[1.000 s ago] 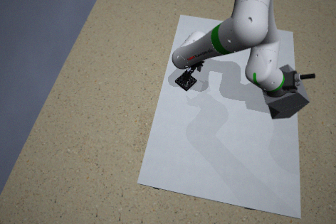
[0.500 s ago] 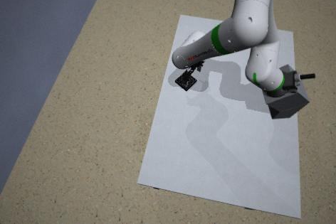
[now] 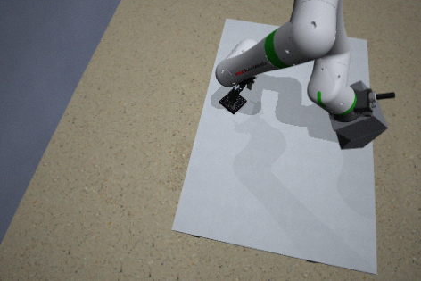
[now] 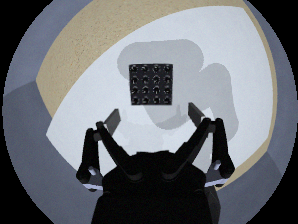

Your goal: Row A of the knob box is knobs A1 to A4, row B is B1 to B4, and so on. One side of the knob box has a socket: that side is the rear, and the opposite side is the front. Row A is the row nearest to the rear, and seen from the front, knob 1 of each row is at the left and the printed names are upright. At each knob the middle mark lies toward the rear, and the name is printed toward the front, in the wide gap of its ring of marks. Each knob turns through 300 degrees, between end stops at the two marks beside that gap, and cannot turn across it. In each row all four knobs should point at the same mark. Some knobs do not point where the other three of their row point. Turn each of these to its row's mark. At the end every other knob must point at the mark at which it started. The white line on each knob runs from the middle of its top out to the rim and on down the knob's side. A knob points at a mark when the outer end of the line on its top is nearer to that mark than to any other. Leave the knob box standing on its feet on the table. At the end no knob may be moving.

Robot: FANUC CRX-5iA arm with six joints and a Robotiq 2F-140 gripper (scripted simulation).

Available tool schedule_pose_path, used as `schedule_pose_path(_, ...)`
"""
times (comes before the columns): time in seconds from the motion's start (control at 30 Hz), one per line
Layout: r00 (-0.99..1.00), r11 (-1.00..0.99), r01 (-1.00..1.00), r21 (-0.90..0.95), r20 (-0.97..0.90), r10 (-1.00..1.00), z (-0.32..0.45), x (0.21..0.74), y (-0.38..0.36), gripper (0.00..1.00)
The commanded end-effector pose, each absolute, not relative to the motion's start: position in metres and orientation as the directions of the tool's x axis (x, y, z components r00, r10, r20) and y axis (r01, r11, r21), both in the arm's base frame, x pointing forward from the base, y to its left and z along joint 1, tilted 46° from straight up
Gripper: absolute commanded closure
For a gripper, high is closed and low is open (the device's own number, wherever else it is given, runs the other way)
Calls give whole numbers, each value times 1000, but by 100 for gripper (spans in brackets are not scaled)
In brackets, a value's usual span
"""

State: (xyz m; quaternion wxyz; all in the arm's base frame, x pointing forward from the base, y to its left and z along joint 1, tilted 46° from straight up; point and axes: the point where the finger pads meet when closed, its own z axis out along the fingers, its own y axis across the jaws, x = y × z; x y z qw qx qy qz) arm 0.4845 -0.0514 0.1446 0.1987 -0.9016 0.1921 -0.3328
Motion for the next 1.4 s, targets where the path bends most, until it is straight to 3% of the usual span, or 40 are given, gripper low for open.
schedule_pose_path(0.0, 704, -847, -214, -486, 524, -479, 145, 485, -52, 0)
schedule_pose_path(1.37, 705, -847, -215, -486, 523, -479, 137, 474, -44, 0)
